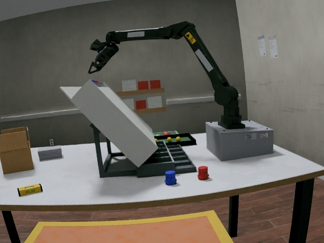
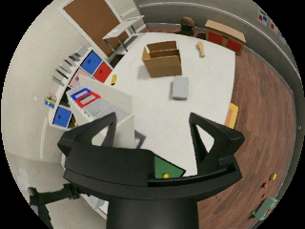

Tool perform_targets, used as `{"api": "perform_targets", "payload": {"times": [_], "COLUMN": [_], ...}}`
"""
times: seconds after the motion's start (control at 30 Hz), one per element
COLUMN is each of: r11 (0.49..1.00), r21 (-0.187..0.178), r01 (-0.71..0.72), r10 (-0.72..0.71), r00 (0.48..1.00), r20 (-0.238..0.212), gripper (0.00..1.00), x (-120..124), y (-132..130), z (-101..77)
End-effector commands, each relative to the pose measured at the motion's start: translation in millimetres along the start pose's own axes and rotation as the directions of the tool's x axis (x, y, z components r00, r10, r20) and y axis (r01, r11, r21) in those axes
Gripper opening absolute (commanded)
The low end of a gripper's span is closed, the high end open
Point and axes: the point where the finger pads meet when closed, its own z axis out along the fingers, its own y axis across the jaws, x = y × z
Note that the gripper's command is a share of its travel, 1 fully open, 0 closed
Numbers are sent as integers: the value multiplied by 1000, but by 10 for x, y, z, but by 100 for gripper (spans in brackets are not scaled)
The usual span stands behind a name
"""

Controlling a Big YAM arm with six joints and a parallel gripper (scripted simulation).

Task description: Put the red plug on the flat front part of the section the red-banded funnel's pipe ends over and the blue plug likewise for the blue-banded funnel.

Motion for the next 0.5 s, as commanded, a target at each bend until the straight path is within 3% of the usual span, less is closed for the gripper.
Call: {"api": "perform_targets", "payload": {"times": [0.0, 0.4, 0.47], "r11": [1000, 1000, 1000], "r21": [2, 0, 1], "r01": [9, 3, 3], "r10": [-9, -3, -3], "r00": [1000, 1000, 1000], "r20": [3, 1, 2], "gripper": [100, 100, 100], "x": [-175, -447, -358], "y": [-78, -29, 167], "z": [-58, -246, -251]}}
